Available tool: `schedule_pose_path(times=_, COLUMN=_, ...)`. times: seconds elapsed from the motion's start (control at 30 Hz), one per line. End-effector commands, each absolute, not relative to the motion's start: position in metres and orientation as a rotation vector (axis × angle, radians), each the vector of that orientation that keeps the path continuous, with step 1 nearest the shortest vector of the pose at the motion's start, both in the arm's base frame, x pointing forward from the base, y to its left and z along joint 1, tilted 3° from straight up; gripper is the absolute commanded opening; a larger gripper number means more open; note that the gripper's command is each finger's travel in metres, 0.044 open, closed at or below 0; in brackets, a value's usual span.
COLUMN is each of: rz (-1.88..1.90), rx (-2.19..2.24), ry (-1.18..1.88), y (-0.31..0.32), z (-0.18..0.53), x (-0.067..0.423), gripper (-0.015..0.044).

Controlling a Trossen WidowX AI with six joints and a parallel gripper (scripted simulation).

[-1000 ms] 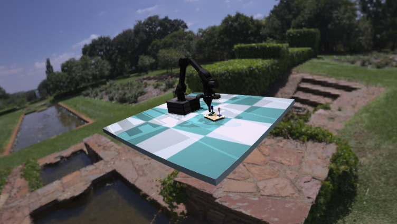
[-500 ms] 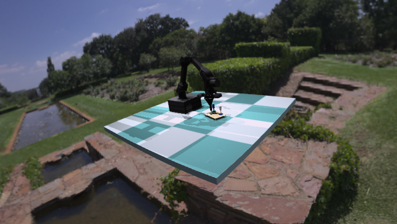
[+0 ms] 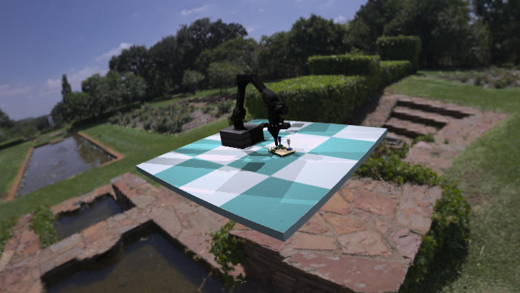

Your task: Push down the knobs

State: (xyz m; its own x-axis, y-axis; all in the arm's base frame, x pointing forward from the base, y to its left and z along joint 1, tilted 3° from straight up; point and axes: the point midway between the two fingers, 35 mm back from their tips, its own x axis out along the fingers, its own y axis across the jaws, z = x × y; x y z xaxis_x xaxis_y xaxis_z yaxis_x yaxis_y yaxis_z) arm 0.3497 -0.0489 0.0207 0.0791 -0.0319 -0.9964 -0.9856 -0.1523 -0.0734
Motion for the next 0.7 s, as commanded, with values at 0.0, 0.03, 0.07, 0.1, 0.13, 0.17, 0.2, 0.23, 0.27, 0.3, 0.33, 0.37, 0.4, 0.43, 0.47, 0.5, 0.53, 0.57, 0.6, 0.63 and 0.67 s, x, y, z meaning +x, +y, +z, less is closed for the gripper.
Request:
schedule_pose_path(times=0.0, rz=1.25, rx=-1.376, ry=1.106, y=-0.0486, z=0.0103, x=0.3501, gripper=0.0)
schedule_pose_path(times=0.03, rz=1.25, rx=-1.376, ry=1.106, y=-0.0486, z=0.0095, x=0.3501, gripper=0.0)
schedule_pose_path(times=0.07, rz=1.25, rx=-1.376, ry=1.106, y=-0.0486, z=0.0093, x=0.3501, gripper=0.0)
schedule_pose_path(times=0.1, rz=1.25, rx=-1.376, ry=1.106, y=-0.0486, z=0.0093, x=0.3501, gripper=0.0)
schedule_pose_path(times=0.13, rz=1.25, rx=-1.376, ry=1.106, y=-0.0486, z=0.0093, x=0.3501, gripper=0.0)
schedule_pose_path(times=0.17, rz=1.25, rx=-1.376, ry=1.106, y=-0.0486, z=0.0093, x=0.3501, gripper=0.0)
schedule_pose_path(times=0.2, rz=1.25, rx=-1.376, ry=1.106, y=-0.0486, z=0.0093, x=0.3501, gripper=0.0)
schedule_pose_path(times=0.23, rz=1.25, rx=-1.376, ry=1.106, y=-0.0486, z=0.0093, x=0.3501, gripper=0.0)
schedule_pose_path(times=0.27, rz=1.25, rx=-1.376, ry=1.106, y=-0.0486, z=0.0093, x=0.3501, gripper=0.0)
schedule_pose_path(times=0.3, rz=1.25, rx=-1.376, ry=1.106, y=-0.0486, z=0.0093, x=0.3501, gripper=0.0)
schedule_pose_path(times=0.33, rz=1.25, rx=-1.376, ry=1.106, y=-0.0486, z=0.0093, x=0.3501, gripper=0.0)
schedule_pose_path(times=0.37, rz=1.25, rx=-1.376, ry=1.106, y=-0.0486, z=0.0091, x=0.3502, gripper=0.0)
schedule_pose_path(times=0.4, rz=1.25, rx=-1.376, ry=1.106, y=-0.0486, z=0.0086, x=0.3502, gripper=0.0)
schedule_pose_path(times=0.43, rz=1.25, rx=-1.376, ry=1.106, y=-0.0486, z=0.0081, x=0.3502, gripper=0.0)
schedule_pose_path(times=0.47, rz=1.25, rx=-1.376, ry=1.106, y=-0.0487, z=0.0075, x=0.3503, gripper=0.0)
schedule_pose_path(times=0.5, rz=1.25, rx=-1.376, ry=1.106, y=-0.0487, z=0.007, x=0.3503, gripper=0.0)
schedule_pose_path(times=0.53, rz=1.25, rx=-1.376, ry=1.106, y=-0.0487, z=0.0067, x=0.3503, gripper=0.0)
schedule_pose_path(times=0.57, rz=1.25, rx=-1.376, ry=1.106, y=-0.0487, z=0.0067, x=0.3503, gripper=0.0)
schedule_pose_path(times=0.6, rz=1.25, rx=-1.376, ry=1.106, y=-0.0487, z=0.0067, x=0.3503, gripper=0.0)
schedule_pose_path(times=0.63, rz=1.25, rx=-1.376, ry=1.106, y=-0.0487, z=0.0067, x=0.3503, gripper=0.0)
schedule_pose_path(times=0.67, rz=1.25, rx=-1.376, ry=1.106, y=-0.0487, z=0.0067, x=0.3503, gripper=0.0)
